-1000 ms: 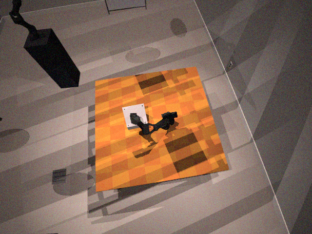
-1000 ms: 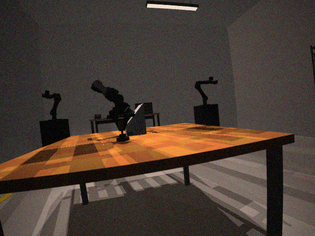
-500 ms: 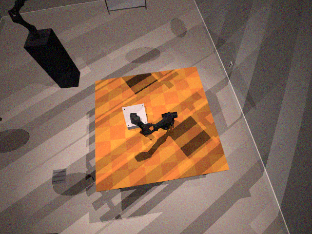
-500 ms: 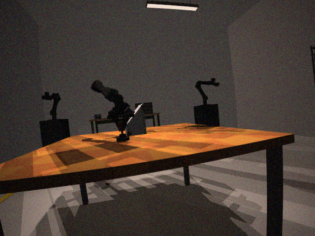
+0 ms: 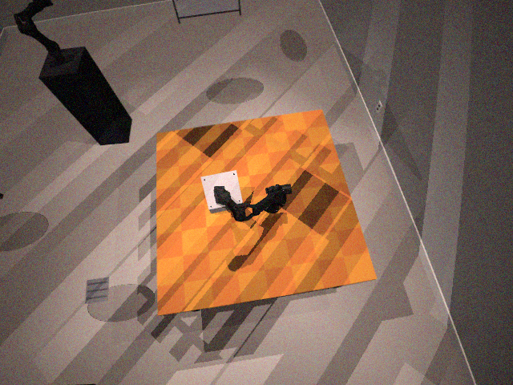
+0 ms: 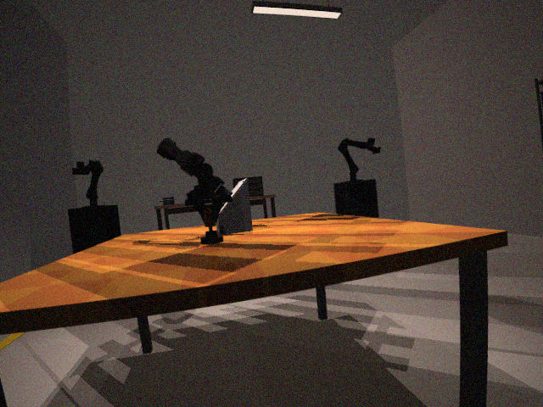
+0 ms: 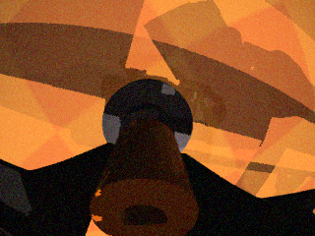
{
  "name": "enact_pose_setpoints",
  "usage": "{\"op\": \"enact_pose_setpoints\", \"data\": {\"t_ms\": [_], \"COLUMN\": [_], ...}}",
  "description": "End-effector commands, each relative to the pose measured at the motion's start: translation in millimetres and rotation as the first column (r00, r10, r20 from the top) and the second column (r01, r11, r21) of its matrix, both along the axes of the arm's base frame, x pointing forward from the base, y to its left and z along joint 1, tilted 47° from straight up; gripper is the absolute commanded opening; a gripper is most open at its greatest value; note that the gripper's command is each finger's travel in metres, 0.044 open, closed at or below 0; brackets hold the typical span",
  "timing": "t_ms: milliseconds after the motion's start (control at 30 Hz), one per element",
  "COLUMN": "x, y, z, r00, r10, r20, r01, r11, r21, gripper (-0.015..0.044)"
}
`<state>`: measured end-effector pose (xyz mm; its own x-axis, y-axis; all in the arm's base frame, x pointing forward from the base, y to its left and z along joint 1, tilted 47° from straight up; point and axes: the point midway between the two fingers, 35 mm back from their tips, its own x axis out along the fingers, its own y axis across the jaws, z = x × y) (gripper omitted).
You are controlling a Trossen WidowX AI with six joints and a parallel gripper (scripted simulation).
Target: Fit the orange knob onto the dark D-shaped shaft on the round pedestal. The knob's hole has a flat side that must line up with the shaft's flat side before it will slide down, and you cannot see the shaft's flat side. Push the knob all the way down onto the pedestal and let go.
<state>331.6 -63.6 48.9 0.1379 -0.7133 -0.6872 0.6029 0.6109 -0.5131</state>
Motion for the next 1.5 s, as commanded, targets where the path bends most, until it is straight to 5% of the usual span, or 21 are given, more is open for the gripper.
{"op": "enact_pose_setpoints", "data": {"t_ms": [0, 333, 567, 1467], "x": [0.3, 0.1, 0.5, 0.6], "y": [-0.3, 2.6, 1.1, 0.0], "z": [-0.3, 3.8, 3.6, 0.0], "r00": [1.000, 1.000, 0.978, 0.978], "r10": [-0.002, -0.008, -0.147, -0.147], "r20": [0.004, 0.010, 0.150, 0.150], "r01": [0.002, 0.008, 0.142, 0.142], "r11": [1.000, 1.000, 0.989, 0.989], "r21": [-0.001, 0.001, 0.039, 0.039], "gripper": [0.0000, 0.0000, 0.0000, 0.0000]}}
